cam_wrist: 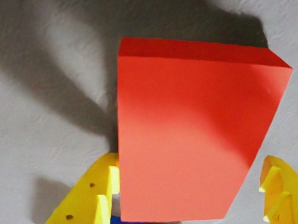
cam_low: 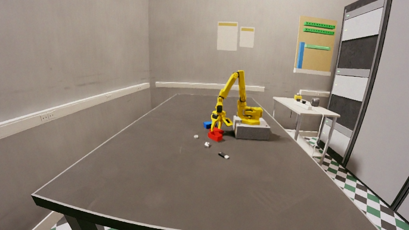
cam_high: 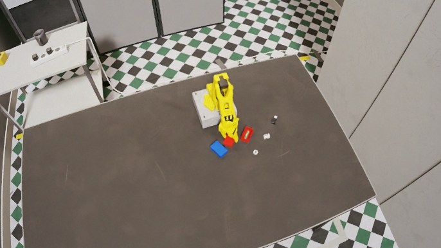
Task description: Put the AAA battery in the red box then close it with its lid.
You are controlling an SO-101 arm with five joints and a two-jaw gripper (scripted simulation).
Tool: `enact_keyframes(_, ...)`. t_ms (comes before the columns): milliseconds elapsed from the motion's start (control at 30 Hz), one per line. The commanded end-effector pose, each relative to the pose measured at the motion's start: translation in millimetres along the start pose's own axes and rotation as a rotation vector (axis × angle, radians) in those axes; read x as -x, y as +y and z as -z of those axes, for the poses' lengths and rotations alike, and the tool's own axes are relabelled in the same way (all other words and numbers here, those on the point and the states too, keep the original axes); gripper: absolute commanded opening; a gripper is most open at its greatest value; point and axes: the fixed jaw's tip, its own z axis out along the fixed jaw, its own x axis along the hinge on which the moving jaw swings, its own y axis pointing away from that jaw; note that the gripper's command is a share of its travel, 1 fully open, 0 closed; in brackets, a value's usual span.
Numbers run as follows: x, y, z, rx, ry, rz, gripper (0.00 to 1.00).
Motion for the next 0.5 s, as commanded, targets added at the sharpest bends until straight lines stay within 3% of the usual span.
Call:
enact_keyframes(0,2.1,3.3,-2.0,0.009,-0.012,-0.001,0.30)
enact_keyframes(467,4.7,5.6,-4.6,0.009,-0.012,-0.001,0.30)
